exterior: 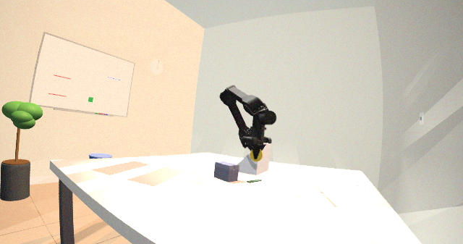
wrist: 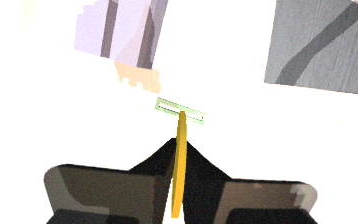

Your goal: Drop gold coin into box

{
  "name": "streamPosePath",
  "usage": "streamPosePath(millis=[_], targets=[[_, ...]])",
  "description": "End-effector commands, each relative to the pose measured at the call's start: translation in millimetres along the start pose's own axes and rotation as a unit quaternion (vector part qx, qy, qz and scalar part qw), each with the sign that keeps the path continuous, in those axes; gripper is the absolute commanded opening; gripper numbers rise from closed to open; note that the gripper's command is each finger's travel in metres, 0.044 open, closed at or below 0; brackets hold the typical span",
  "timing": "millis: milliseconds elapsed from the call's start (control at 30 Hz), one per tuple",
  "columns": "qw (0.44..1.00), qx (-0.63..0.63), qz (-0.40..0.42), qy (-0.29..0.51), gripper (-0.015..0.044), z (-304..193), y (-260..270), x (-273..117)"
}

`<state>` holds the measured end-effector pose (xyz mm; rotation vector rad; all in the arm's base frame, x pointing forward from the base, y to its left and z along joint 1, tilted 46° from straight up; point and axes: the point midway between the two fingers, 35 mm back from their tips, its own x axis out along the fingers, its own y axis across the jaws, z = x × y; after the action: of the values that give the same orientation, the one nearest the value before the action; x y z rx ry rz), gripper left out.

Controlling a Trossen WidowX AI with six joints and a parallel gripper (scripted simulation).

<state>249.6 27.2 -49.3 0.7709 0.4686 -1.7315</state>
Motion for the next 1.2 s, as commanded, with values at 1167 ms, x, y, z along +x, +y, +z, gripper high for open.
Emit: streamPosePath(millis=[1167], targets=[[0.996,0.091,0.001,0.003,0.0,56,41,-3]])
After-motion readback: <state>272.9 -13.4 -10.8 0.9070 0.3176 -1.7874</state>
